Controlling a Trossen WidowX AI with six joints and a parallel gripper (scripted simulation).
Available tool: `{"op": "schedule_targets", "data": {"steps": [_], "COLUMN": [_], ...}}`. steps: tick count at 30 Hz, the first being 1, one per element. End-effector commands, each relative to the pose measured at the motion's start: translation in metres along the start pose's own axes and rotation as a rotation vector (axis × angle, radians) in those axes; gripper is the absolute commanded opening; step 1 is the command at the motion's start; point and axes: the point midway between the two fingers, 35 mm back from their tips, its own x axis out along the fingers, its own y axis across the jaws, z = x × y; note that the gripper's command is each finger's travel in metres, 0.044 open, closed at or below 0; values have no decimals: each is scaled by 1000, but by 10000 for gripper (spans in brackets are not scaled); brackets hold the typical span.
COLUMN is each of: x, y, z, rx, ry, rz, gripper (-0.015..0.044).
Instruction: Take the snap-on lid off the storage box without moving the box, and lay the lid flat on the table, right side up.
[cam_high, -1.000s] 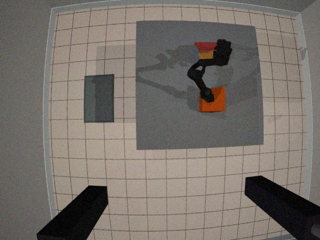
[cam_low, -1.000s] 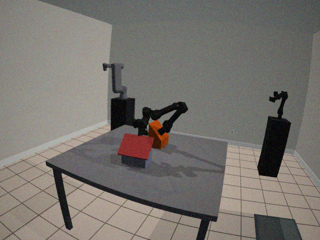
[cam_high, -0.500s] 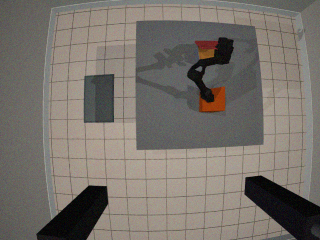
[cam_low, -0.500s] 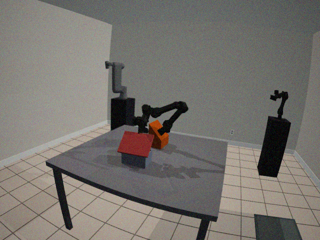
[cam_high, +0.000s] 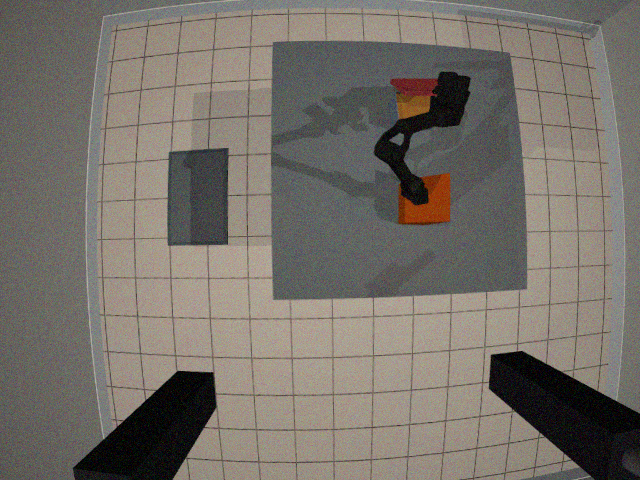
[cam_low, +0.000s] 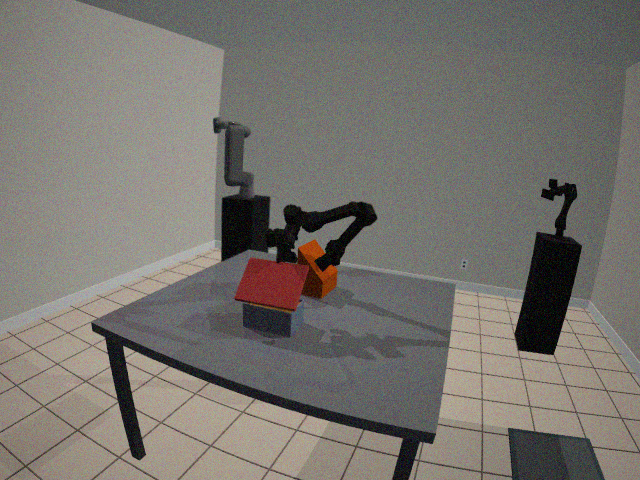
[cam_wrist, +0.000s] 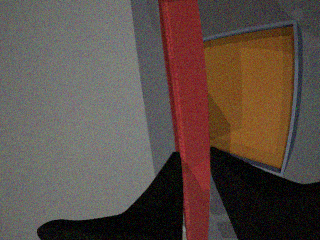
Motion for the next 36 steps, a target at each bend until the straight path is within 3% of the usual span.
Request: {"op": "schedule_targets", "data": {"steps": [1, 36], "x": [1, -5], "y": [-3, -9], "z": [-7, -77], "rx": [-2, 2], "ry": [2, 4], "rz": [2, 1], "gripper": [0, 0]}}
